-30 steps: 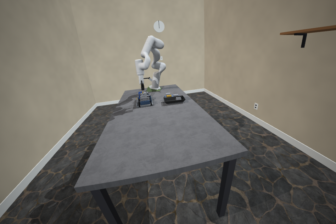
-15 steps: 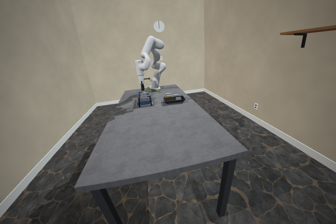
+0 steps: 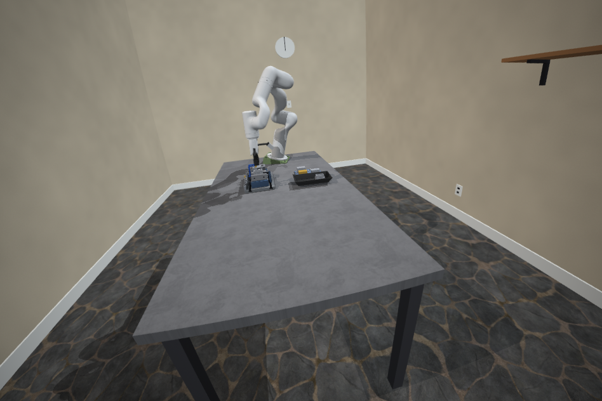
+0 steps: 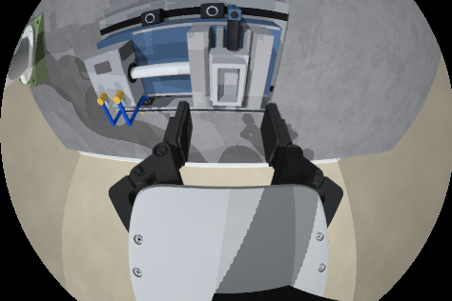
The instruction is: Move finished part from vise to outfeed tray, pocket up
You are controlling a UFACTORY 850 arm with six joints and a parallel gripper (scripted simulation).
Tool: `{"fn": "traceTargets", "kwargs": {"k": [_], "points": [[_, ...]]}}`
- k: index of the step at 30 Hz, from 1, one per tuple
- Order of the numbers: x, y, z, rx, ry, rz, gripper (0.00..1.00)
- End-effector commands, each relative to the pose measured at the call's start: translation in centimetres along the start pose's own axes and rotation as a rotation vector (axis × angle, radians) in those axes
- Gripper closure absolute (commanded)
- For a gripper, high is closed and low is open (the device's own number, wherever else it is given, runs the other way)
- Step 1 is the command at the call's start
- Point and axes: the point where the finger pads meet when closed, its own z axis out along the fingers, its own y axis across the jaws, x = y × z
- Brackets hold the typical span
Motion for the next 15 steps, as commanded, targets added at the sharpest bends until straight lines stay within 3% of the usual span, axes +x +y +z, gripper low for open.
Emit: {"fn": "traceTargets", "kwargs": {"k": [1,15], "points": [[0.0,0.1,0.6,-0.002,-0.001,0.000,0.31],[0.0,0.1,2.7,-0.002,-0.001,0.000,0.31]]}}
